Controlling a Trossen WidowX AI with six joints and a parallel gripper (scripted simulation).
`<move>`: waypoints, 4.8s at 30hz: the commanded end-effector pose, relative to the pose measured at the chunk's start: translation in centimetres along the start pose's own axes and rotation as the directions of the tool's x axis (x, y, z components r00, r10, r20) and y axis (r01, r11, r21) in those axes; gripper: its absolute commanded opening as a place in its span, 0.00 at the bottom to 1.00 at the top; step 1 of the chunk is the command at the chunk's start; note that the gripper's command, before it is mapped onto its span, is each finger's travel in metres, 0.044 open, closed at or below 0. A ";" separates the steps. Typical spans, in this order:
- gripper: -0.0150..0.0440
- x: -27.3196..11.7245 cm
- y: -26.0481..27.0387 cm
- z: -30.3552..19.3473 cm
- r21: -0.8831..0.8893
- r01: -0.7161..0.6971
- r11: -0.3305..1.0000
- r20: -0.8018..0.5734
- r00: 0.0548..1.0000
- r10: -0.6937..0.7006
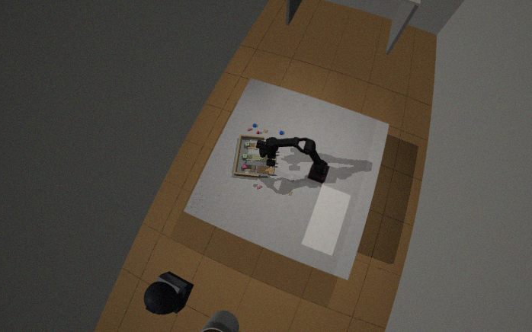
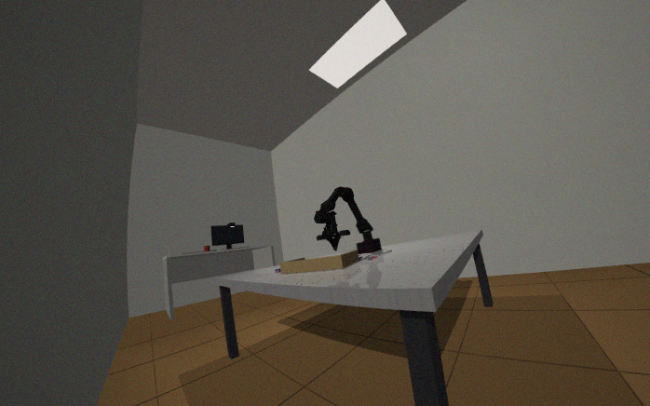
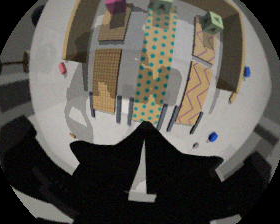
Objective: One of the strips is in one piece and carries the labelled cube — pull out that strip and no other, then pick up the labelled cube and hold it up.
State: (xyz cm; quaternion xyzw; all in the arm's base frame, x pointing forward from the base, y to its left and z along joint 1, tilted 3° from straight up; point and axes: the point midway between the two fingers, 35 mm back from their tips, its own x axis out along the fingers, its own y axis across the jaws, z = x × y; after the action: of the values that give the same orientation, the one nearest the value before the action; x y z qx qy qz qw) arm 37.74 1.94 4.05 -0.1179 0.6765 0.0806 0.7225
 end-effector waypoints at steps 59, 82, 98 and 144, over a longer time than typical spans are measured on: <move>0.25 5.6 -0.3 -0.2 -0.005 -0.003 1.000 0.000 1.000 0.003; 0.25 5.7 -0.3 -0.9 -0.005 -0.003 1.000 -0.001 1.000 0.003; 0.25 5.9 -0.3 -3.4 -0.006 -0.003 1.000 -0.003 1.000 0.003; 0.25 6.1 -0.2 -10.3 -0.006 -0.003 1.000 -0.010 1.000 0.003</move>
State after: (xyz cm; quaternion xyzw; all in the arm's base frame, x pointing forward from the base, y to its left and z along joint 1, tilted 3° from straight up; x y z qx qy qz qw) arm 29.49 -1.21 -2.16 -0.1199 0.6722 0.0808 0.7261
